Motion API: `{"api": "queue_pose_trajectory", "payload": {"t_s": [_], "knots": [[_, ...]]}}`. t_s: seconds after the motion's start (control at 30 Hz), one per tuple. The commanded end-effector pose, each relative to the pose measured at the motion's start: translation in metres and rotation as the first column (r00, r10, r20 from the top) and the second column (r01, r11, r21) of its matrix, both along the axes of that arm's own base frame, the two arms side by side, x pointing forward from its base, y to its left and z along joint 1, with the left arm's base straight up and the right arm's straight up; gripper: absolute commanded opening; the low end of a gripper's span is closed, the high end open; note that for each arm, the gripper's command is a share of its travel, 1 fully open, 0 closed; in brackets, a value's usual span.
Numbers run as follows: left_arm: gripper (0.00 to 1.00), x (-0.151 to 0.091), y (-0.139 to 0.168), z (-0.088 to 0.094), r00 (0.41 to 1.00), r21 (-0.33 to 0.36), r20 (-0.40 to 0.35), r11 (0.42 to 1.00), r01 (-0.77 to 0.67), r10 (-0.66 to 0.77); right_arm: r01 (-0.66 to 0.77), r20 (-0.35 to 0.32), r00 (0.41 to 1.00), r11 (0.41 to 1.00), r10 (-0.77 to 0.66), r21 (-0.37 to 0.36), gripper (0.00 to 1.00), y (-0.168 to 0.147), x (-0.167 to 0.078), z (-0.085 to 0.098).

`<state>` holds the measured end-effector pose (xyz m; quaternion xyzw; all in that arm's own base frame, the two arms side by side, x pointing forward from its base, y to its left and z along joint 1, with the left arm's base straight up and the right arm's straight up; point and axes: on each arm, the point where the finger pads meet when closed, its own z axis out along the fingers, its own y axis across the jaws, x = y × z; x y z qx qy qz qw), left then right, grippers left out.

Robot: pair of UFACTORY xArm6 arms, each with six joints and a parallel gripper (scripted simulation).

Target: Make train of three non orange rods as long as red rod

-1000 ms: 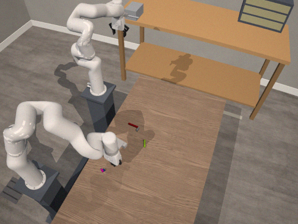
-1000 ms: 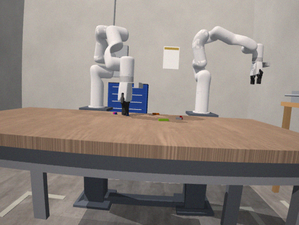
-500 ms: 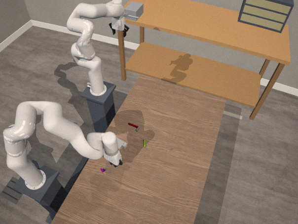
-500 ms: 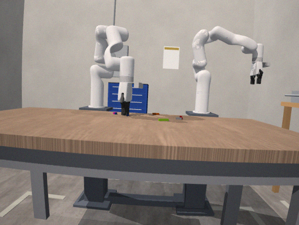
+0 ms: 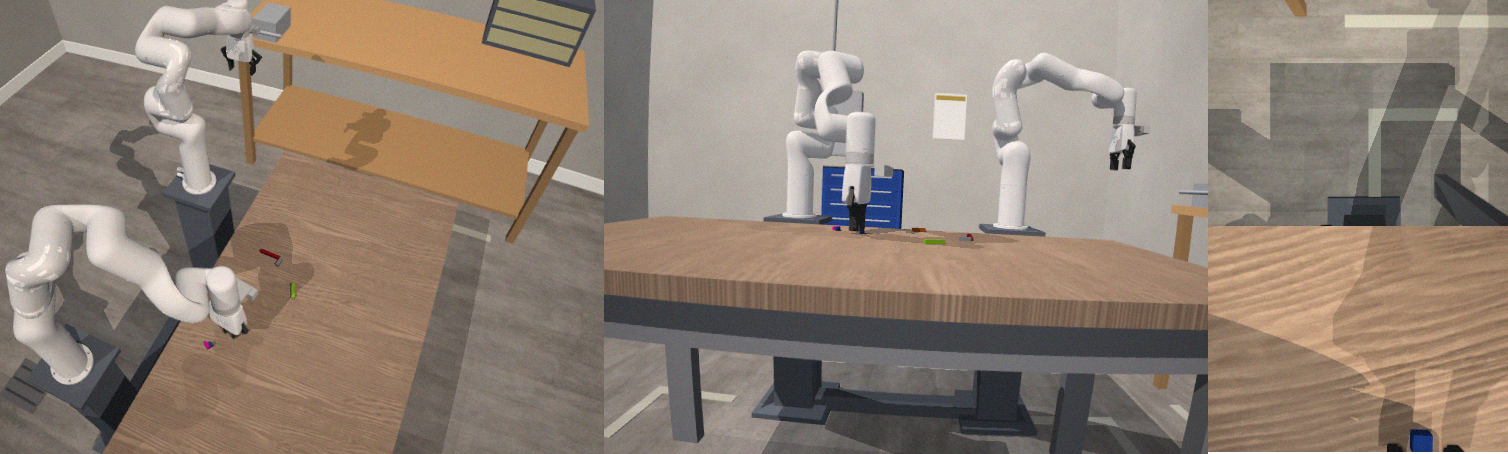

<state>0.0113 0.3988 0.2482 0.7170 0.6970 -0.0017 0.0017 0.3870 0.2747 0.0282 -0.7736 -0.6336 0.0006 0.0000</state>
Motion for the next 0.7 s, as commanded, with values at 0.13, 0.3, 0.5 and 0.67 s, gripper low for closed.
{"api": "queue_pose_trajectory", "payload": {"t_s": [0.13, 0.3, 0.5, 0.67], "knots": [[1.00, 0.000, 0.001, 0.002, 1.000, 0.005, 0.000, 1.000, 0.000, 0.000, 0.000, 0.005, 1.000, 1.000, 0.000, 0.004, 0.26, 0.001, 0.002, 0.023], [1.00, 0.000, 0.001, 0.002, 1.000, 0.005, 0.000, 1.000, 0.000, 0.000, 0.000, 0.005, 1.000, 1.000, 0.000, 0.004, 0.26, 0.001, 0.002, 0.050], [1.00, 0.000, 0.001, 0.002, 1.000, 0.005, 0.000, 1.000, 0.000, 0.000, 0.000, 0.005, 1.000, 1.000, 0.000, 0.004, 0.26, 0.001, 0.002, 0.078], [1.00, 0.000, 0.001, 0.002, 1.000, 0.005, 0.000, 1.000, 0.000, 0.000, 0.000, 0.005, 1.000, 1.000, 0.000, 0.004, 0.26, 0.001, 0.002, 0.087]]}}
